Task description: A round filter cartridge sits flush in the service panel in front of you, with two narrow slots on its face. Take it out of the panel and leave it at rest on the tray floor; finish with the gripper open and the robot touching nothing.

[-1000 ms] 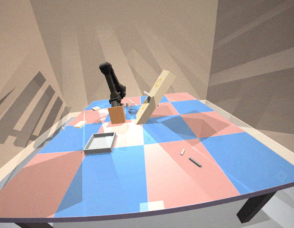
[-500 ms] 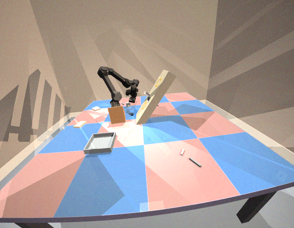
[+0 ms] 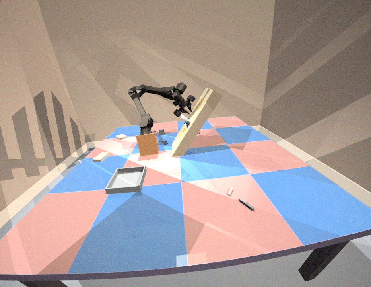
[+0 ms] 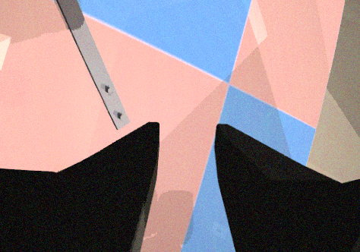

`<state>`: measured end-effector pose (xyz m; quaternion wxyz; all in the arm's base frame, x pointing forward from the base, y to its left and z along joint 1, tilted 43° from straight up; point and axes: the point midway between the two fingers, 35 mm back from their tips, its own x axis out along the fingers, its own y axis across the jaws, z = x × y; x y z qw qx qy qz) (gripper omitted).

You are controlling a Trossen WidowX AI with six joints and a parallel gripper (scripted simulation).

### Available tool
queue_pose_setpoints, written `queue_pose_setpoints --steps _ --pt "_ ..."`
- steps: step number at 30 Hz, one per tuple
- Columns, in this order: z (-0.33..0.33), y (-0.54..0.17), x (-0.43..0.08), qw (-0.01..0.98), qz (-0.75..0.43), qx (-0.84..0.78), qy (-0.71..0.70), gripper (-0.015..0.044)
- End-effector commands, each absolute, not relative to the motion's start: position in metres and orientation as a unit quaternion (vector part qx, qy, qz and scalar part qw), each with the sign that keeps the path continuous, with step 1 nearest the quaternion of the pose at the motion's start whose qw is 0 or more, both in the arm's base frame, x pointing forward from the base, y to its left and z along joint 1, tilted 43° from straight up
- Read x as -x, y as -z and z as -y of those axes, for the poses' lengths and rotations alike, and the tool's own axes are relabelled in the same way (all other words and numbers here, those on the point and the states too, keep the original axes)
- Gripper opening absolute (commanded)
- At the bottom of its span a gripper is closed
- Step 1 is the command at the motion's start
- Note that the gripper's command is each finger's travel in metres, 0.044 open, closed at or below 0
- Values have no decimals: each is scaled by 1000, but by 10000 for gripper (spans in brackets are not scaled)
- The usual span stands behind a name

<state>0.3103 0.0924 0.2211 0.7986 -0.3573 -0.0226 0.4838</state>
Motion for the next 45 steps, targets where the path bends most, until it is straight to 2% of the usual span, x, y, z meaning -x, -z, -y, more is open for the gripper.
queue_pose_setpoints --steps 1,10,19,28,45 --pt "-41 -224 -326 853 -37 302 -425 103" --pt "91 -221 -324 947 -156 117 -254 103" --pt "168 -164 -279 931 -275 -204 -129 103" --pt "173 -159 -274 923 -281 -233 -117 103" --pt "165 -145 -296 923 -283 -232 -117 103"
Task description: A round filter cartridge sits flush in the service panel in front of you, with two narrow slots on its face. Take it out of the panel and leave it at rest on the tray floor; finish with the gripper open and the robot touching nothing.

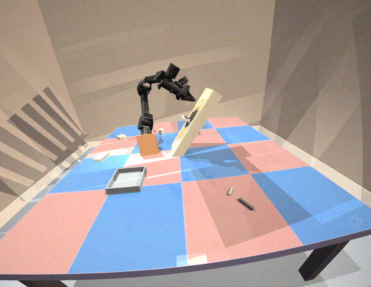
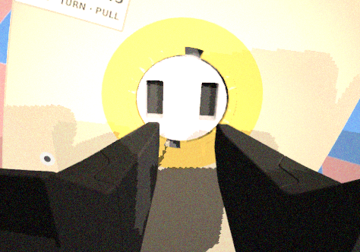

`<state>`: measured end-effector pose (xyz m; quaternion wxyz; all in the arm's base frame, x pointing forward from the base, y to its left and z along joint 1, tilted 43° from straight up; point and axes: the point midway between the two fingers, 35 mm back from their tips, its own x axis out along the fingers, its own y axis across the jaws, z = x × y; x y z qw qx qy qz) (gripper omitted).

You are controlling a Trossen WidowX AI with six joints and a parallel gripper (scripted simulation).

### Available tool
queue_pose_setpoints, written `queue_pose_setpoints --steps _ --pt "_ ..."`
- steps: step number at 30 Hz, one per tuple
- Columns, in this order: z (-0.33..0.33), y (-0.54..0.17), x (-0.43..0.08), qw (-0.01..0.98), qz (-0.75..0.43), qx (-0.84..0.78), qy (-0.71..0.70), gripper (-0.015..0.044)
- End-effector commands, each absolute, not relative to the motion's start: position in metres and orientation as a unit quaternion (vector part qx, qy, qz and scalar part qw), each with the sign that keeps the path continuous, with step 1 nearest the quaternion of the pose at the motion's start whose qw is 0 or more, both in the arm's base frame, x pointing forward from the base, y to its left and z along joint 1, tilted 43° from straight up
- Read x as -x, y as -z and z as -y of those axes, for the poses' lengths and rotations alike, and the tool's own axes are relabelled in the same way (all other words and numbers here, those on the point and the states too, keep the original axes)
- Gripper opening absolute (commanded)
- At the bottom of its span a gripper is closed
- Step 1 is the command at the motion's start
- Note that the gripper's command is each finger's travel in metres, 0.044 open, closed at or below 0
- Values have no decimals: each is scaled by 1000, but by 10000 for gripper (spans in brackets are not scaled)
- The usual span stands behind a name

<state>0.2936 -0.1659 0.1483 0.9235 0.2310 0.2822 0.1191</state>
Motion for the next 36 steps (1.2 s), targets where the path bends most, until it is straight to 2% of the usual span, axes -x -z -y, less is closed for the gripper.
queue_pose_setpoints --steps 1,17,36 --pt "164 -145 -298 923 -283 -232 -117 103" --pt "154 -135 -318 924 -280 -233 -118 103" --pt "154 -135 -320 924 -279 -233 -118 103"
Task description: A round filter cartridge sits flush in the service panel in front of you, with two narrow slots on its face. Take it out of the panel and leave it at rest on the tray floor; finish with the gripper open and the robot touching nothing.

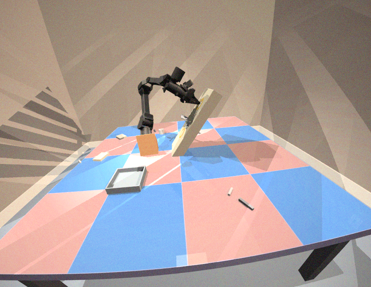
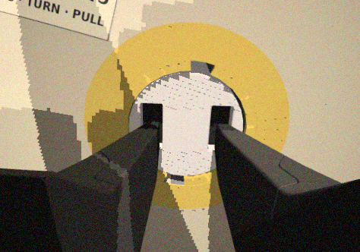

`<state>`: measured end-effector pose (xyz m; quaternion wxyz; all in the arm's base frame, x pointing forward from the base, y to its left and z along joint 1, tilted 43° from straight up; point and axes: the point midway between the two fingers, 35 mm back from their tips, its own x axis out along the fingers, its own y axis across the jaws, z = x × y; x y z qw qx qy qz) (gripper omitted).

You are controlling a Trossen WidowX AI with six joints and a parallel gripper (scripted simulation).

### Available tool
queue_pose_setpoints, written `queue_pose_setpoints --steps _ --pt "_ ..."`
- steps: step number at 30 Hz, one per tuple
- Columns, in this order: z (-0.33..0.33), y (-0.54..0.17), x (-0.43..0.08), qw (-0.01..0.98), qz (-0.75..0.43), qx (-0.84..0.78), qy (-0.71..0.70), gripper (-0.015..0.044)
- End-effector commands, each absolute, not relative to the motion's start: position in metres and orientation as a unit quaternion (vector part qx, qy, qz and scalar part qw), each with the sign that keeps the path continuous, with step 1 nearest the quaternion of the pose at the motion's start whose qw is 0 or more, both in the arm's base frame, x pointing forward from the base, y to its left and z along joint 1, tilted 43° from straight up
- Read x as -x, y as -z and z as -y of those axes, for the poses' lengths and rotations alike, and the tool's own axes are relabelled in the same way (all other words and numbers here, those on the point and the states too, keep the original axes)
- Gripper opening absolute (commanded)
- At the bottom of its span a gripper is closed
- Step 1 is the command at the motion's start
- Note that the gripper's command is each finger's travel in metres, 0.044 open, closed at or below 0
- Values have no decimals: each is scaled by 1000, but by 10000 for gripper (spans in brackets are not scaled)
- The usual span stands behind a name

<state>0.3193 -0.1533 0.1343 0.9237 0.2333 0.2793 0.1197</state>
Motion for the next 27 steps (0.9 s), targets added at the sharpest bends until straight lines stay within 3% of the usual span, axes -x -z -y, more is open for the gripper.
queue_pose_setpoints --steps 1,27 --pt "154 -135 -320 924 -279 -233 -118 103" --pt "151 -131 -326 924 -279 -233 -118 103"
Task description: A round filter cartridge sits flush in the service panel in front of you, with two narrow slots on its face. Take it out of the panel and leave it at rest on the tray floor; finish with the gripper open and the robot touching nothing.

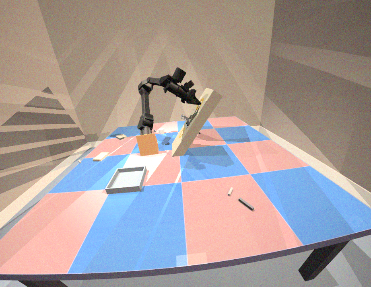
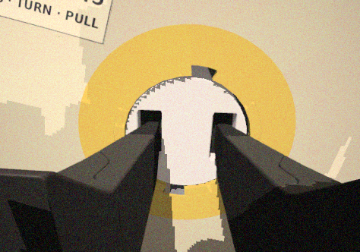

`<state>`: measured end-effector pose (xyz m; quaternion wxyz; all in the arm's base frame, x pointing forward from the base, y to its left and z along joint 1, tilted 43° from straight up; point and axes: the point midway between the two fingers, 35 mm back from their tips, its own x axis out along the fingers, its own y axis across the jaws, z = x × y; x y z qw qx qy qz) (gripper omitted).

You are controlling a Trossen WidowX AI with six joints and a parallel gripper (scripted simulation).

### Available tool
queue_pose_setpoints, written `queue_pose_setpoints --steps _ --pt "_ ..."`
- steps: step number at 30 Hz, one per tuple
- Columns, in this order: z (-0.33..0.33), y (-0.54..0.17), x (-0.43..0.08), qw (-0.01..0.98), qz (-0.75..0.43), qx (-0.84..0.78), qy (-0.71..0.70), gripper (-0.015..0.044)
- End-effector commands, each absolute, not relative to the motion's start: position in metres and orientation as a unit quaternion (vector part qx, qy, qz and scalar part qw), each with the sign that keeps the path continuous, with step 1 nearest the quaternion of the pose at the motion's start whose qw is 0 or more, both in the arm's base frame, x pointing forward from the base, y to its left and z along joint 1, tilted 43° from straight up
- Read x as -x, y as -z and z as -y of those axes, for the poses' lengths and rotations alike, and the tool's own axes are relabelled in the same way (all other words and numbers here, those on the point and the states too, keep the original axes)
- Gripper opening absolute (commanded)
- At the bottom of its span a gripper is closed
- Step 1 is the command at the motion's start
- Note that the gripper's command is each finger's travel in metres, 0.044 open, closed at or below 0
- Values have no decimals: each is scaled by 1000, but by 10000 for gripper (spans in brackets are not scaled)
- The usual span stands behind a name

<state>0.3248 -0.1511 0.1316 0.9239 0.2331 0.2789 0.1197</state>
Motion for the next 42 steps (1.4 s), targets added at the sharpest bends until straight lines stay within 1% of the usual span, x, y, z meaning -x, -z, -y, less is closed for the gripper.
queue_pose_setpoints --steps 1,20,29,31,34,42 --pt "151 -130 -327 924 -279 -233 -118 103" --pt "148 -126 -334 924 -279 -233 -118 103" --pt "149 -128 -332 924 -277 -235 -119 43" --pt "149 -128 -332 924 -277 -235 -119 0" --pt "148 -127 -333 921 -279 -245 -116 0" --pt "147 -126 -335 884 -292 -356 -79 0"
